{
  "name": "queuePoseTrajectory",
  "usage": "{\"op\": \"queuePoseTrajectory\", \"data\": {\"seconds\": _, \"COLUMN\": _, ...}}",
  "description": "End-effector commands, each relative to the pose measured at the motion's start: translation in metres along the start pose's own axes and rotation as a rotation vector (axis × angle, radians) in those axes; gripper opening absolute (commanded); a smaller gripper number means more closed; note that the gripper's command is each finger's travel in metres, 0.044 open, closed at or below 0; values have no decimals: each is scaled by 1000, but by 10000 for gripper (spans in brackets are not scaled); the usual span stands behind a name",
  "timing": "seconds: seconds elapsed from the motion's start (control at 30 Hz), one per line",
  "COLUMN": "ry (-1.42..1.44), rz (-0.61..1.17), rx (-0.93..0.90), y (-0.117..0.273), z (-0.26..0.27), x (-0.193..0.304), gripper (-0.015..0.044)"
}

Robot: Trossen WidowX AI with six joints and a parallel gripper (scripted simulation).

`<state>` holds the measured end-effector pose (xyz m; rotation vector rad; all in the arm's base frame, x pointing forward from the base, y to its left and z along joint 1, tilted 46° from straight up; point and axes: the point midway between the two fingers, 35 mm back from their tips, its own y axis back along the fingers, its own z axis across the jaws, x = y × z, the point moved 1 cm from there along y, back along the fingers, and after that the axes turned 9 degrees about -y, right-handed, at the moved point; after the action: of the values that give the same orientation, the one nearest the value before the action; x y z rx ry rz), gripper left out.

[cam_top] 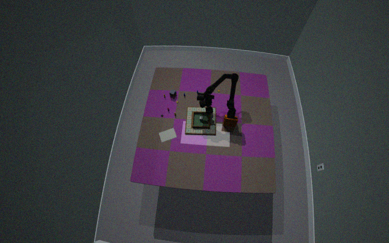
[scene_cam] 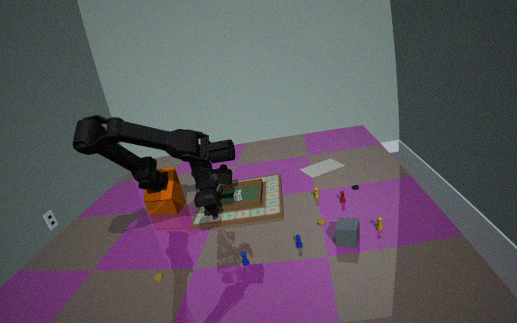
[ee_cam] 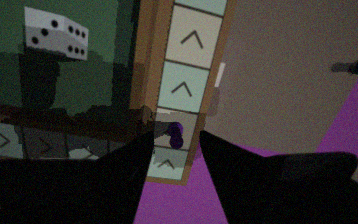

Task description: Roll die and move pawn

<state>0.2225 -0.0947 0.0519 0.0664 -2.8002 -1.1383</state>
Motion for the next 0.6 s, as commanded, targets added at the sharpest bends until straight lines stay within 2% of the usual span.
{"op": "queuePoseTrajectory", "data": {"seconds": 0.0, "ry": 8, "rz": 9, "rx": 4, "y": -9, "z": 1, "x": 3, "gripper": 200}}
{"op": "queuePoseTrajectory", "data": {"seconds": 0.2, "ry": 8, "rz": 9, "rx": 6, "y": -16, "z": 0, "x": 4, "gripper": 200}}
{"op": "queuePoseTrajectory", "data": {"seconds": 0.4, "ry": 8, "rz": 9, "rx": 6, "y": -16, "z": 0, "x": 4, "gripper": 43}}
{"op": "queuePoseTrajectory", "data": {"seconds": 0.57, "ry": 8, "rz": 9, "rx": 6, "y": -16, "z": 0, "x": 4, "gripper": 9}}
